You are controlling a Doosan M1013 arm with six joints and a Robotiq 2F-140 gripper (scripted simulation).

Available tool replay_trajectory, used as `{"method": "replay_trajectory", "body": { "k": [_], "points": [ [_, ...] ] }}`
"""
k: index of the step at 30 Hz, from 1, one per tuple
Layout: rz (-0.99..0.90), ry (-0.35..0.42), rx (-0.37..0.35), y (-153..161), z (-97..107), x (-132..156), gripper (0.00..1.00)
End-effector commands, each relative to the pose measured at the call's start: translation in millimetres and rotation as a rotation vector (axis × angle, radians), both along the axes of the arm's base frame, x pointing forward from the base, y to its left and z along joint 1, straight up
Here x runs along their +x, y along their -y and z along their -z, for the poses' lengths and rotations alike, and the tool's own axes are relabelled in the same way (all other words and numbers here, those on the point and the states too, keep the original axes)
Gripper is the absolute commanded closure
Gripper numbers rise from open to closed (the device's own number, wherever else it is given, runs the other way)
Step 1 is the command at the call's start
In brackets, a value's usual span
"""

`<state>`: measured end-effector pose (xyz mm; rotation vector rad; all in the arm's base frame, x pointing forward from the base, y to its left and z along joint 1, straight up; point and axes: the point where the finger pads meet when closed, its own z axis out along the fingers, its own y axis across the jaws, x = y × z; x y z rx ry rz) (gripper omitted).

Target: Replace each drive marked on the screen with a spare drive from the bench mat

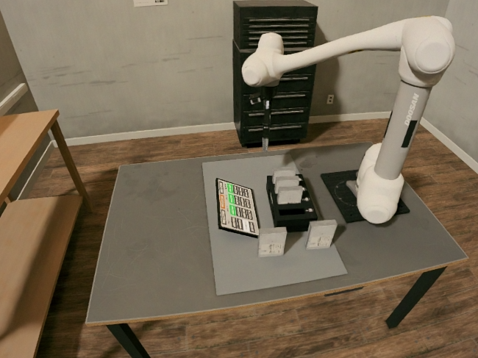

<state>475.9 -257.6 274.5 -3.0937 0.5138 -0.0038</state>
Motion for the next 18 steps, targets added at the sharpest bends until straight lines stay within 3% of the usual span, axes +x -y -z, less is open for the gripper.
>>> {"method": "replay_trajectory", "body": {
  "k": [1, 18],
  "points": [
    [-0.049, 0.002, 0.000, -10.3, -0.9, 3.4, 0.90],
    [-0.382, 0.003, -0.002, -81.4, -1.8, 18.2, 0.90]
  ]
}}
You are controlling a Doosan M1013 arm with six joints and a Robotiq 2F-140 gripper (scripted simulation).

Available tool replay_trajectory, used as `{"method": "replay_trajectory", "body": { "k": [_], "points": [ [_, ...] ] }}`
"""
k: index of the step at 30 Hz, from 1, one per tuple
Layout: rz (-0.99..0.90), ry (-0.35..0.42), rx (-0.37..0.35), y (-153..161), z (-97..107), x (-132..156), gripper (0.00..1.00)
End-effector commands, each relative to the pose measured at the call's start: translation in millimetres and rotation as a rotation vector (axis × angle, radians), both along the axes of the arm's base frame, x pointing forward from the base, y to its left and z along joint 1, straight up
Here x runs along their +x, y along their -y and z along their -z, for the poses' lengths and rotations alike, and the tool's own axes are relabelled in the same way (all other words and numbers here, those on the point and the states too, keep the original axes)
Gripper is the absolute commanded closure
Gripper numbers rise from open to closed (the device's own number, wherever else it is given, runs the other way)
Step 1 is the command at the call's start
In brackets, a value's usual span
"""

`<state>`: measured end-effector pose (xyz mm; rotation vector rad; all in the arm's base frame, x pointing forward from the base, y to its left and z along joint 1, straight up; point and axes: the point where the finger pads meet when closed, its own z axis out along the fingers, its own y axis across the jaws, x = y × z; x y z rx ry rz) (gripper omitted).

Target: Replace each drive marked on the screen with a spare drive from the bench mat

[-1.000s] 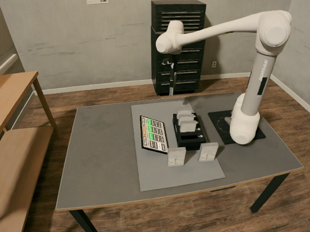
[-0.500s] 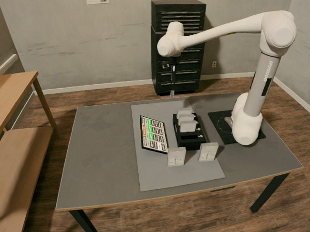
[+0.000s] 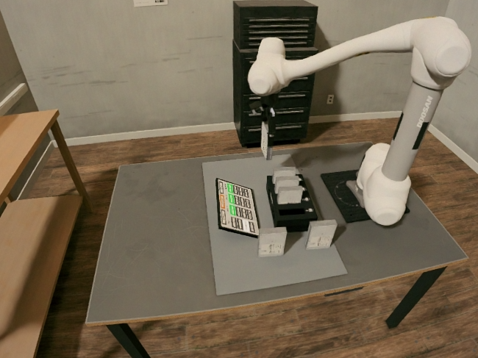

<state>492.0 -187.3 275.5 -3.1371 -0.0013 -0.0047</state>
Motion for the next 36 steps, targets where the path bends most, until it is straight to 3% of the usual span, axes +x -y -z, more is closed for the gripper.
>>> {"method": "replay_trajectory", "body": {
  "k": [1, 36],
  "points": [
    [-0.077, 0.002, 0.000, -16.6, -0.9, 2.8, 0.90],
    [-0.913, 0.006, -0.003, -189.3, -1.5, -5.5, 0.90]
  ]
}}
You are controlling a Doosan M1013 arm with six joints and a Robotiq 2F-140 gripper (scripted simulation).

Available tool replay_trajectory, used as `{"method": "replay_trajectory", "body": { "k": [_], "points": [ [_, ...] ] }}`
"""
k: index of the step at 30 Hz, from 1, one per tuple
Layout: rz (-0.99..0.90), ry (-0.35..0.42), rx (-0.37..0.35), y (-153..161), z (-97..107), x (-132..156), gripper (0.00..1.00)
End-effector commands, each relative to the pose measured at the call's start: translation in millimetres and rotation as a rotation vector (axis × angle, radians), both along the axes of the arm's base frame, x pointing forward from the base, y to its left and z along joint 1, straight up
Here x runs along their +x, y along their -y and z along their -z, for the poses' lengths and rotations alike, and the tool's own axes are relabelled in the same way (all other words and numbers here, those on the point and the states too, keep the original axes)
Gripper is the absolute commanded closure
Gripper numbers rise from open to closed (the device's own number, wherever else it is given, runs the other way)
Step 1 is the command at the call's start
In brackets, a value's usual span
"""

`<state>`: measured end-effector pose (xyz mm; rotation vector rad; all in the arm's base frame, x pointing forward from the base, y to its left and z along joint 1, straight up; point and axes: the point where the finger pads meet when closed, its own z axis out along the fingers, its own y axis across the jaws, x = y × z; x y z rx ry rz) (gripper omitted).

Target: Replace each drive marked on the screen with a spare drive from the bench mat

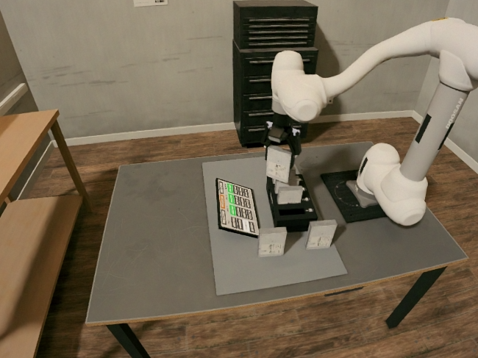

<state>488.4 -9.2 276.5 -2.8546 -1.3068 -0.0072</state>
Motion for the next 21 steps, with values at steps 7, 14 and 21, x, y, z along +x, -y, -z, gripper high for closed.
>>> {"method": "replay_trajectory", "body": {
  "k": [7, 14, 21],
  "points": [
    [-0.215, 0.002, 0.000, -41.9, -0.5, -10.0, 0.90],
    [-0.314, 0.003, 0.000, -60.4, -0.3, -16.0, 0.90],
    [-0.427, 0.003, -0.001, -81.2, -0.1, -23.8, 0.90]
  ]
}}
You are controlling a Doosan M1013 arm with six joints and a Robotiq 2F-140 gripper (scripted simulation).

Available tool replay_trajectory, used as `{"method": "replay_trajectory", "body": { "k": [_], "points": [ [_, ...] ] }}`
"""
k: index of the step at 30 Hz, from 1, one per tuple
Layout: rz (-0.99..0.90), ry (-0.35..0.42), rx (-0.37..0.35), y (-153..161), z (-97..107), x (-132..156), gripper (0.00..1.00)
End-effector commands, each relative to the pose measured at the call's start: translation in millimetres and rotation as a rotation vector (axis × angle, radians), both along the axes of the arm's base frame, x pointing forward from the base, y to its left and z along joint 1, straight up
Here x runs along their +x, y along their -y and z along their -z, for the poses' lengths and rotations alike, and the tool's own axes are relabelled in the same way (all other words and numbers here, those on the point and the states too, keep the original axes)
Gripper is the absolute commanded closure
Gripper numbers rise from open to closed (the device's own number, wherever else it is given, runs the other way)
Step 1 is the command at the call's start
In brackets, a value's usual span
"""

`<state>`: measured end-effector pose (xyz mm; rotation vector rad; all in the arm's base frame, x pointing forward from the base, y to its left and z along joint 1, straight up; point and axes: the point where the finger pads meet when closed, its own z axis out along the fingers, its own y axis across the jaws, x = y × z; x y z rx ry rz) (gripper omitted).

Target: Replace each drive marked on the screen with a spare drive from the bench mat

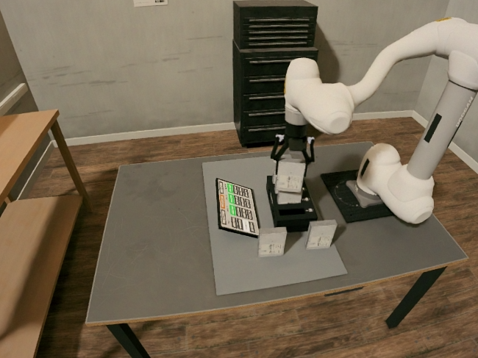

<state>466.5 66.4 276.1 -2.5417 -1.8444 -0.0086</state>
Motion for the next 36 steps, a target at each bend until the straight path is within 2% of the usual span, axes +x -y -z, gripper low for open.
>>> {"method": "replay_trajectory", "body": {
  "k": [1, 18, 36],
  "points": [
    [-0.044, 0.001, 0.001, -8.1, -0.5, -2.8, 0.90],
    [-0.175, 0.002, 0.000, -31.2, -0.2, -13.0, 0.90],
    [-0.198, 0.002, 0.000, -35.3, -0.2, -14.9, 0.90]
  ]
}}
